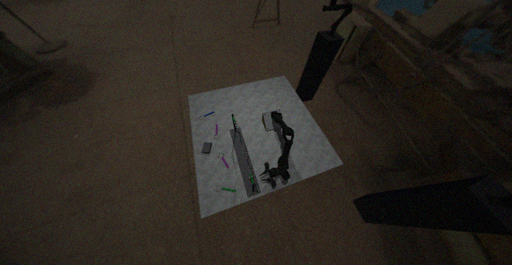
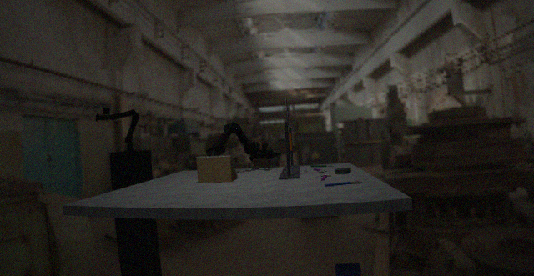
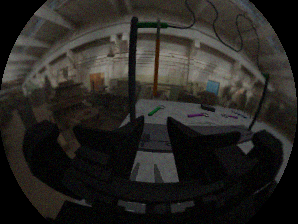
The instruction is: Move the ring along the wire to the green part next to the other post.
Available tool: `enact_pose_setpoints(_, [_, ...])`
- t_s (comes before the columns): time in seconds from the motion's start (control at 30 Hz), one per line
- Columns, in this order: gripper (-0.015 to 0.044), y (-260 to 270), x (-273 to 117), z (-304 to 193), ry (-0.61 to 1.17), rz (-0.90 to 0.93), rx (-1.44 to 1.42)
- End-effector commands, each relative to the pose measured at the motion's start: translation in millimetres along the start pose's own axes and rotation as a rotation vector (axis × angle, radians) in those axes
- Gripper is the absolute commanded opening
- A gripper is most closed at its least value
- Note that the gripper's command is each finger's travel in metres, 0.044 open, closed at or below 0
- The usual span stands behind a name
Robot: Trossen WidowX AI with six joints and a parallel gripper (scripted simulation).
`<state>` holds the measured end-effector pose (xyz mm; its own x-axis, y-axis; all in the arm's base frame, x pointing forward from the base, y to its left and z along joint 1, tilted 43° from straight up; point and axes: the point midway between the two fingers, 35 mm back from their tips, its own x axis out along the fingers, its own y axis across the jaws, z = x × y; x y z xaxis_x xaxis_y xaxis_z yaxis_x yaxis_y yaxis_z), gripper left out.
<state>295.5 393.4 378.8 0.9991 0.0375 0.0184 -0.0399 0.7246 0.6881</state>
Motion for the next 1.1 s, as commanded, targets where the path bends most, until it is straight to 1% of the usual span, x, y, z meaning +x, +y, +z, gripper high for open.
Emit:
enact_pose_setpoints(0.0, [0.0160,-2,28,36,-0.018,-0.006,0.020])
enact_pose_setpoints(0.3, [0.0160,1,34,37,-0.018,-0.006,0.020])
enact_pose_setpoints(1.07, [0.0160,4,70,38,-0.020,-0.004,0.019])
